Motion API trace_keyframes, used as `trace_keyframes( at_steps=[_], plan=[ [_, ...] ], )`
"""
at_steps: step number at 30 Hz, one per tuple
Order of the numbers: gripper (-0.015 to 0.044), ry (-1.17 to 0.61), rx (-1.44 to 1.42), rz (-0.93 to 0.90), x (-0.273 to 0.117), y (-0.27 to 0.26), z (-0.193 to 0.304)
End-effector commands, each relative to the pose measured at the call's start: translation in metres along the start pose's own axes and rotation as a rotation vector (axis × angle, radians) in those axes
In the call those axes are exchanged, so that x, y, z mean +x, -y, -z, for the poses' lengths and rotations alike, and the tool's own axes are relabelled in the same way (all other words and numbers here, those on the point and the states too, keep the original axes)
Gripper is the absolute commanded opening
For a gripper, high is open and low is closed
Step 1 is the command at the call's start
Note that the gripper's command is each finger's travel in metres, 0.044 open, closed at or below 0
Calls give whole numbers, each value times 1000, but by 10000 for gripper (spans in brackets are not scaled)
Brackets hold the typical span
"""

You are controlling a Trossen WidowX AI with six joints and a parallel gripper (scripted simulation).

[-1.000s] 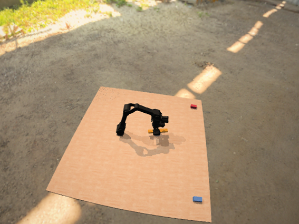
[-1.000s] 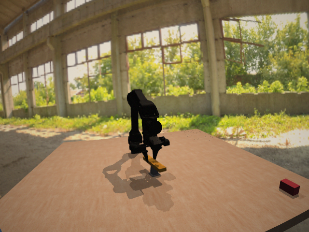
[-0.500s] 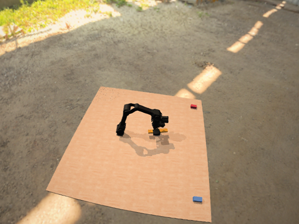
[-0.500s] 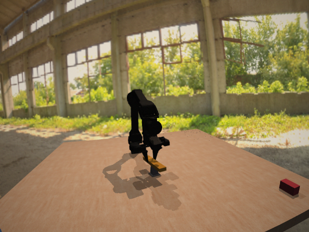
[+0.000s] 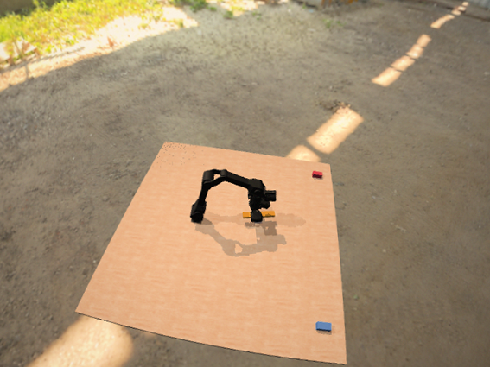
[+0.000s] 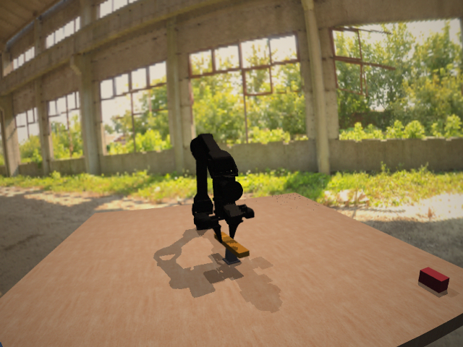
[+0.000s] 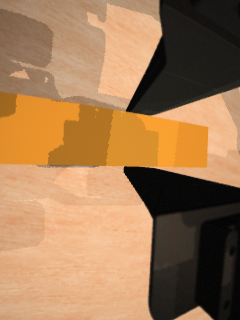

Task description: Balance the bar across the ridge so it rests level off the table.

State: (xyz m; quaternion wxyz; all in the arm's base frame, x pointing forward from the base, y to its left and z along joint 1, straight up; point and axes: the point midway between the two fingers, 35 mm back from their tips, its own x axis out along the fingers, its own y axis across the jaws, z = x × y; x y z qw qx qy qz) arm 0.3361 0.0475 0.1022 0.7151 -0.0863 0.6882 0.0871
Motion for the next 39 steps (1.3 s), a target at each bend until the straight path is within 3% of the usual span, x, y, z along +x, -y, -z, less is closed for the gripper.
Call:
trace_keyframes(
  at_steps=[1,27,36,39],
  plan=[
    [171,0,0,0,0,0,0],
    [185,0,0,0,0,0,0],
    [421,0,0,0,0,0,0],
    [440,0,0,0,0,0,0]
  ],
)
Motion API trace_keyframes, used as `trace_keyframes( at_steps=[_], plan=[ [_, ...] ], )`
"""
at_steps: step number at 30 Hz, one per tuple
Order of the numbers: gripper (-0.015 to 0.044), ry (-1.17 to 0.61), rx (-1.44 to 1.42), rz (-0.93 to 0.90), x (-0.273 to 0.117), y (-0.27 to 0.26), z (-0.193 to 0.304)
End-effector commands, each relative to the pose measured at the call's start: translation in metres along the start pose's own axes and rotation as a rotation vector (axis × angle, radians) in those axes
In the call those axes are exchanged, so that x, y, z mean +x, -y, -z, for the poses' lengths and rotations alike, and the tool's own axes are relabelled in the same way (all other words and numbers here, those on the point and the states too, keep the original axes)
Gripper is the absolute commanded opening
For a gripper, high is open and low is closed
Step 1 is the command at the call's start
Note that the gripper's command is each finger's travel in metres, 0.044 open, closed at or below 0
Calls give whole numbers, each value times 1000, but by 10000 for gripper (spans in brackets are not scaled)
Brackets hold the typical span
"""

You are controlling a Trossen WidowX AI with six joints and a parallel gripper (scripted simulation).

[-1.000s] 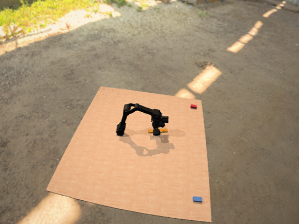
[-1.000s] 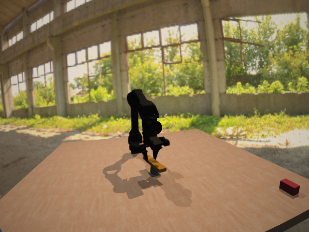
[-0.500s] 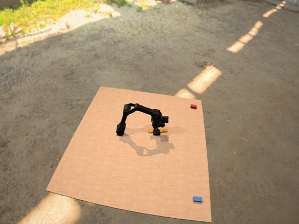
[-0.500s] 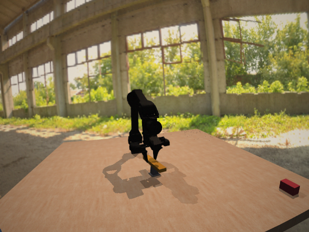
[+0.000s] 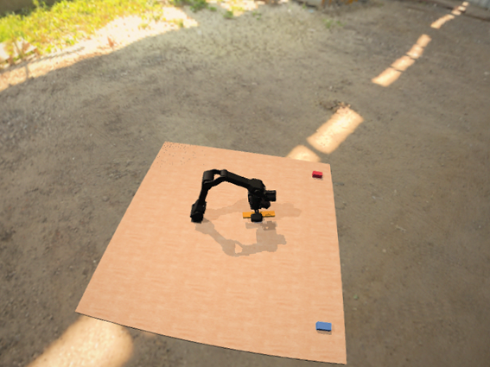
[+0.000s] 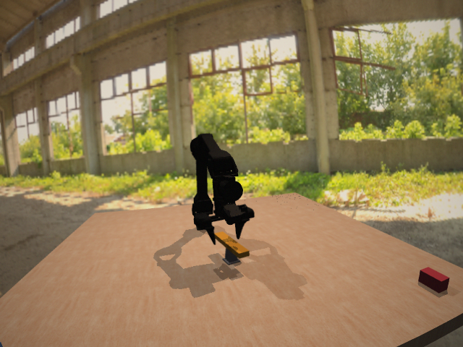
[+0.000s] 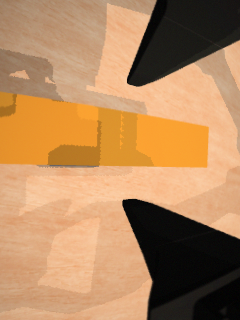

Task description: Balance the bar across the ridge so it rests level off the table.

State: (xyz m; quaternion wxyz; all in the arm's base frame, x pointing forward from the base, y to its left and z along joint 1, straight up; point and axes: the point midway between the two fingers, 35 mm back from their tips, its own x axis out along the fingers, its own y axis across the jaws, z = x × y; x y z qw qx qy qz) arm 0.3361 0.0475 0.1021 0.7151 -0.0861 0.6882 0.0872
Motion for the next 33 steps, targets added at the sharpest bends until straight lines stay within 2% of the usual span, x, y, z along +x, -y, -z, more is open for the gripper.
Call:
trace_keyframes(
  at_steps=[1,11,33],
  plan=[
    [440,0,0,1,-2,0,0],
    [440,0,0,0,-98,0,0],
    [440,0,0,0,-100,0,0]
  ],
)
